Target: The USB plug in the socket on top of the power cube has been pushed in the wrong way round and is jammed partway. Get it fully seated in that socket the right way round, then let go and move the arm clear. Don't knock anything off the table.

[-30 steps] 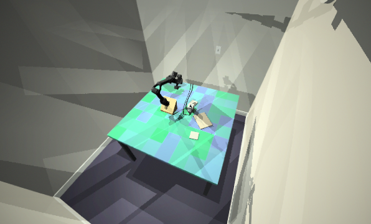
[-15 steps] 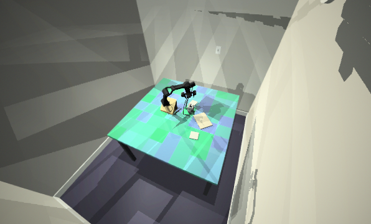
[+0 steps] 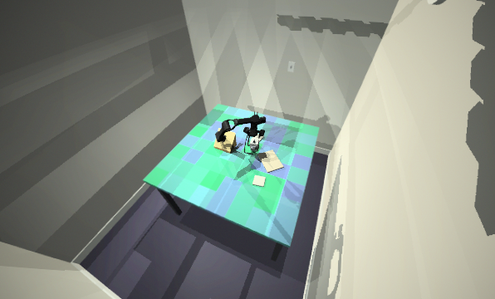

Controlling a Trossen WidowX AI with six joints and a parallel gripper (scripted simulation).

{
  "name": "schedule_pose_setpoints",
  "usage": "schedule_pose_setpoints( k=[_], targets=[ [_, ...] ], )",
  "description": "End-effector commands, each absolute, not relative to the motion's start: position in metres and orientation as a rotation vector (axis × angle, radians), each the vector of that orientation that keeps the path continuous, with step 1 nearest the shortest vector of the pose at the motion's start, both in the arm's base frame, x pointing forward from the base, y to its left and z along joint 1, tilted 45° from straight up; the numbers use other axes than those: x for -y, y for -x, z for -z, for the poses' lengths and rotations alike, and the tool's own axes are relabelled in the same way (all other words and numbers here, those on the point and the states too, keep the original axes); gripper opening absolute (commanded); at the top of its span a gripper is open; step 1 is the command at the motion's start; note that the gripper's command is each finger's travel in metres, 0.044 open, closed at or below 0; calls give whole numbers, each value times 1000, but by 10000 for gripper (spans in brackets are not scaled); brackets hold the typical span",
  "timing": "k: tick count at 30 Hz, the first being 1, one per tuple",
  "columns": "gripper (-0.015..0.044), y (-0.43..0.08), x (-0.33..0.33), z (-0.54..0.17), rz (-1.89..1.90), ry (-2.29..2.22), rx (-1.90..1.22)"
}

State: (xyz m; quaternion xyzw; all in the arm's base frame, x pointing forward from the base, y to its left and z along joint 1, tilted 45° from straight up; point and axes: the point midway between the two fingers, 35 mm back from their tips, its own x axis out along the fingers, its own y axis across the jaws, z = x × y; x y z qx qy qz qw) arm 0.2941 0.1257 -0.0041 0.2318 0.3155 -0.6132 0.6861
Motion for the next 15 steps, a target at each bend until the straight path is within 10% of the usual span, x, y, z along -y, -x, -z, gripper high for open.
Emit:
schedule_pose_setpoints(
  k=[1, 15],
  targets=[
    [440, -296, -124, 5, 1380, -523, -696],
    [440, -296, -115, 15, 1380, -523, -695]
  ],
)
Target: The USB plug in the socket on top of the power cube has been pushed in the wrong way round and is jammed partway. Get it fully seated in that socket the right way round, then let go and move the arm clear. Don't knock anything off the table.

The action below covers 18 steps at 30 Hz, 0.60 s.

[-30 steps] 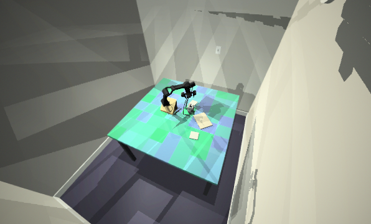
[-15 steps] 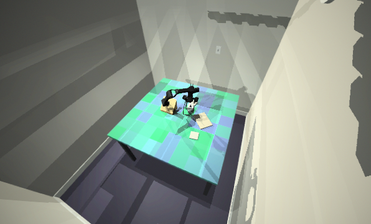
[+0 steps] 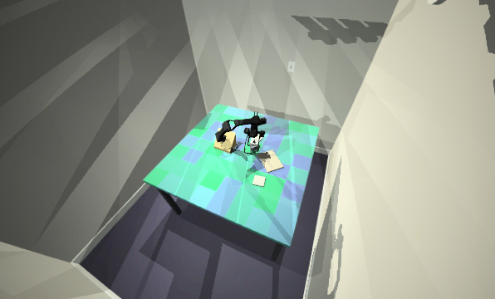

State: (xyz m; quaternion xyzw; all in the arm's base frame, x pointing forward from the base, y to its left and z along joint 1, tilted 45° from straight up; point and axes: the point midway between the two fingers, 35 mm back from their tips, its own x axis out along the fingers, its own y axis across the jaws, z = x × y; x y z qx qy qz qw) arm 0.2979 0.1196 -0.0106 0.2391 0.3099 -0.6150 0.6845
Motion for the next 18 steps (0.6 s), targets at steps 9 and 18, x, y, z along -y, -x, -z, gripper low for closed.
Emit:
schedule_pose_setpoints(
  k=[9, 18],
  targets=[
    [440, -297, -108, 21, 1380, -522, -695],
    [440, -297, -104, 25, 1380, -522, -695]
  ],
)
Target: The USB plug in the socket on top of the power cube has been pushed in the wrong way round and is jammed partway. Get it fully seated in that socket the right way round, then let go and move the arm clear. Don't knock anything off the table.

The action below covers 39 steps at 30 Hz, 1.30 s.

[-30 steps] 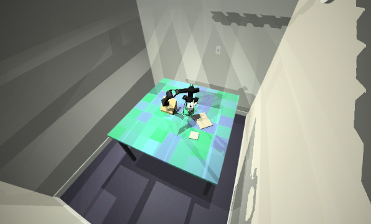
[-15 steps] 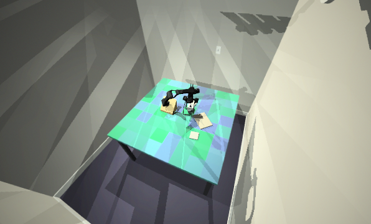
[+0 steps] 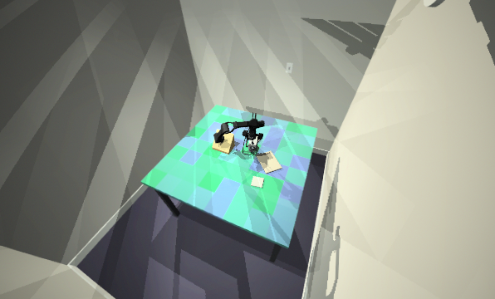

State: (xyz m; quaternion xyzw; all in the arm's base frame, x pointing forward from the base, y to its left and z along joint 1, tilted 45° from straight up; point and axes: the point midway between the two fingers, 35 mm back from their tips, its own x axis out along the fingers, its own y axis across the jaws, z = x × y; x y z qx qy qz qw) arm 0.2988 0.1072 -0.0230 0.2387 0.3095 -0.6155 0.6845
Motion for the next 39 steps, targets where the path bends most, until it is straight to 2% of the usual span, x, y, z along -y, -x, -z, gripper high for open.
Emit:
schedule_pose_setpoints(
  k=[1, 7, 24, 39],
  targets=[
    [440, -297, -104, 25, 1380, -522, -695],
    [440, -297, -104, 25, 1380, -522, -695],
    [0, -298, -105, 24, 1381, -532, -694],
    [0, -298, -105, 24, 1381, -532, -694]
  ],
)
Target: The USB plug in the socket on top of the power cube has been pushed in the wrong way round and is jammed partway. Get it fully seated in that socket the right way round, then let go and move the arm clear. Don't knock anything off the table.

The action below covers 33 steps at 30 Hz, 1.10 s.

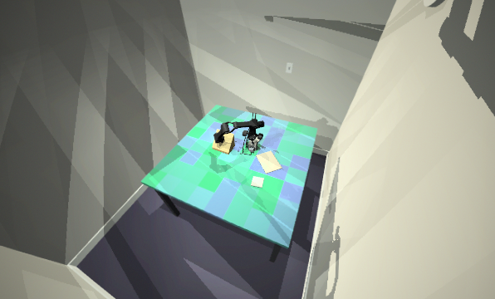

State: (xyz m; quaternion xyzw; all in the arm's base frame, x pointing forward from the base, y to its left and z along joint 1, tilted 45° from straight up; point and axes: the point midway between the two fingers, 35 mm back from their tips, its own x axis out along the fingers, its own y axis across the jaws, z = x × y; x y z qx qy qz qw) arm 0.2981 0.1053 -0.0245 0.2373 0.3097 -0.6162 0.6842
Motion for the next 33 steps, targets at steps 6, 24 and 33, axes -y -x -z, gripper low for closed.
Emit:
schedule_pose_setpoints(
  k=[6, 24, 33],
  targets=[
    [0, -298, -106, 23, 1381, -532, -694],
    [0, -297, -115, 15, 1381, -532, -695],
    [0, -297, -119, 11, 1381, -532, -695]
  ],
)
